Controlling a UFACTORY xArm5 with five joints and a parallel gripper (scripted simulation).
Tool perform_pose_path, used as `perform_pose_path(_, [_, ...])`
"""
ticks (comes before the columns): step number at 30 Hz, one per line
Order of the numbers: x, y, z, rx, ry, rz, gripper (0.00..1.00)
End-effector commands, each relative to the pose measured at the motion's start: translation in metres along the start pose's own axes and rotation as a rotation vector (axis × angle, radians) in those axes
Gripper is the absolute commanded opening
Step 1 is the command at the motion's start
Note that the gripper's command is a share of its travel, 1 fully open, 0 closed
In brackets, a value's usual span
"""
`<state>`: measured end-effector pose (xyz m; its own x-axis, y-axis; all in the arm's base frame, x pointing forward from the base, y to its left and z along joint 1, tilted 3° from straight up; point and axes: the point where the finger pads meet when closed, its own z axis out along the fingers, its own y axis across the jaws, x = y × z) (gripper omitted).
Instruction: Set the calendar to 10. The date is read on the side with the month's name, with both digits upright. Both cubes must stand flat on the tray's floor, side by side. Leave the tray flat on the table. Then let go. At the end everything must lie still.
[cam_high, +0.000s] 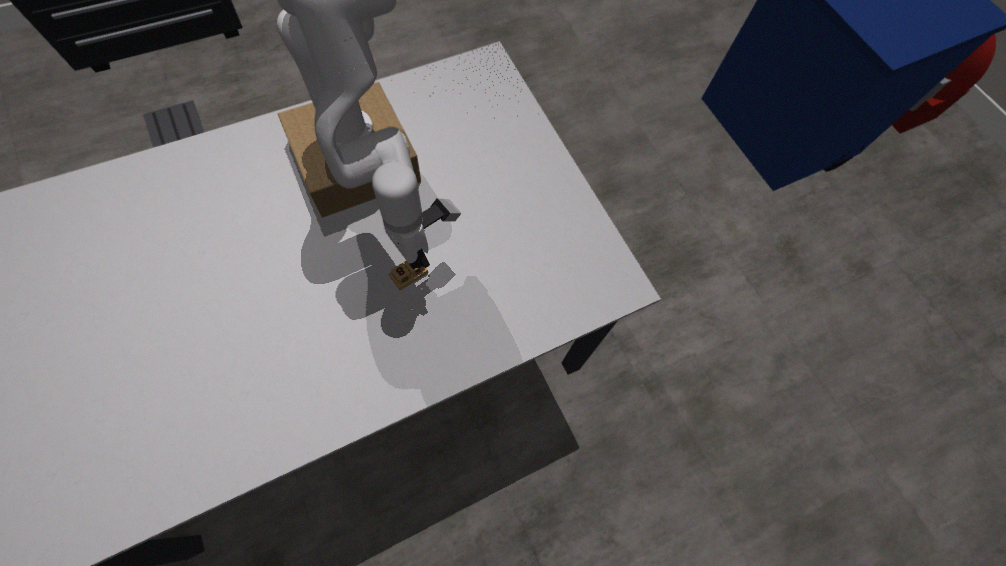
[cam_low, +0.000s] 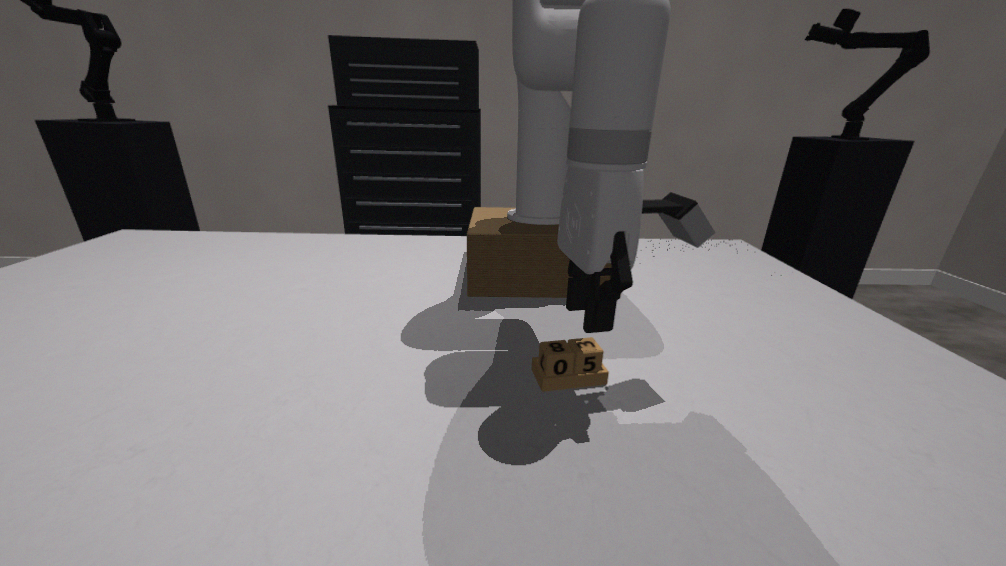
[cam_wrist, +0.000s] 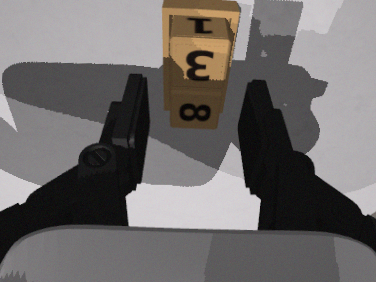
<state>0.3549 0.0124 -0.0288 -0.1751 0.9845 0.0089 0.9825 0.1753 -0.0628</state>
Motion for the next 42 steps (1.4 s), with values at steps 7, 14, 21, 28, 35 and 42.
perform_pose_path(7, [0.0, 0.001, 0.01, -0.003, 0.0, 0.0, 0.49])
perform_pose_path(14, [-0.001, 0.001, 0.018, -0.003, 0.0, 0.0, 0.49])
perform_pose_path(21, [-0.001, 0.001, 0.021, -0.003, 0.0, 0.0, 0.49])
perform_pose_path(28, [-0.001, 0.001, 0.023, -0.003, 0.0, 0.0, 0.49])
perform_pose_path(35, [-0.001, 0.001, 0.023, -0.003, 0.0, 0.0, 0.49])
perform_pose_path(42, [-0.001, 0.001, 0.023, -0.003, 0.0, 0.0, 0.49])
